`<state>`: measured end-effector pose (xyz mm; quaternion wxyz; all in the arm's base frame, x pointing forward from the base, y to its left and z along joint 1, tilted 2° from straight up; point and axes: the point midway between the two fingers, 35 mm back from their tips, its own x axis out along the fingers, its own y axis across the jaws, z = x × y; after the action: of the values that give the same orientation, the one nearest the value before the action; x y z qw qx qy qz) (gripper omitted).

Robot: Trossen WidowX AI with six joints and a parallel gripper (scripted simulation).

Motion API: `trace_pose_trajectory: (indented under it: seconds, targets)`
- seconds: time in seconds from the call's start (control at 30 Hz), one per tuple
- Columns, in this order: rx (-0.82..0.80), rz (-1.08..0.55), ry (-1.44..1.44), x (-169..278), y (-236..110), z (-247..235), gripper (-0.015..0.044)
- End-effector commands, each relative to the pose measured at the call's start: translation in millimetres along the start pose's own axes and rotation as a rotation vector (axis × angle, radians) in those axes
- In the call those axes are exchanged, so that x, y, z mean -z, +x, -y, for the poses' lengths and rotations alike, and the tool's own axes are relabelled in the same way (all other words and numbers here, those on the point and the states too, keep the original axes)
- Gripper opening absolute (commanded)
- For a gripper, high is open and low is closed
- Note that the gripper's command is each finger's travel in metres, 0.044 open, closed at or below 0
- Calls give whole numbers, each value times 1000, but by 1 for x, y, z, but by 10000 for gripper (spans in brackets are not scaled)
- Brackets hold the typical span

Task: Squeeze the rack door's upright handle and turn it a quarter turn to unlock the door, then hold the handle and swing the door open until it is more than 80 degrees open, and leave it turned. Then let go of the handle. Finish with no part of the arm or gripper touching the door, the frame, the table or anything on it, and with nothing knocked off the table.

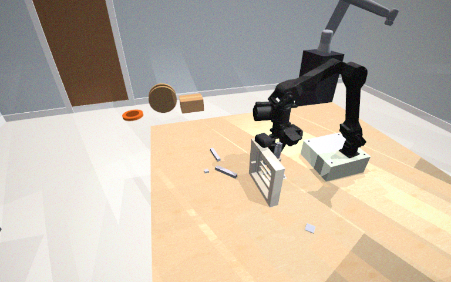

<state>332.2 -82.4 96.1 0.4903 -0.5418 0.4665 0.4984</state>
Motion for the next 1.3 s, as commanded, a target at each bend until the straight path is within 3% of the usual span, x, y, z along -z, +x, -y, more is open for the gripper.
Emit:
trace_pose_trajectory:
  seconds: [0.0, 0.77, 1.27]
  targets:
    - [0, 4, -4, -1, 1, 0, 169]
    - [0, 4, -4, -1, 1, 0, 17]
    - [-1, 4, 233, -6, 1, -7, 17]
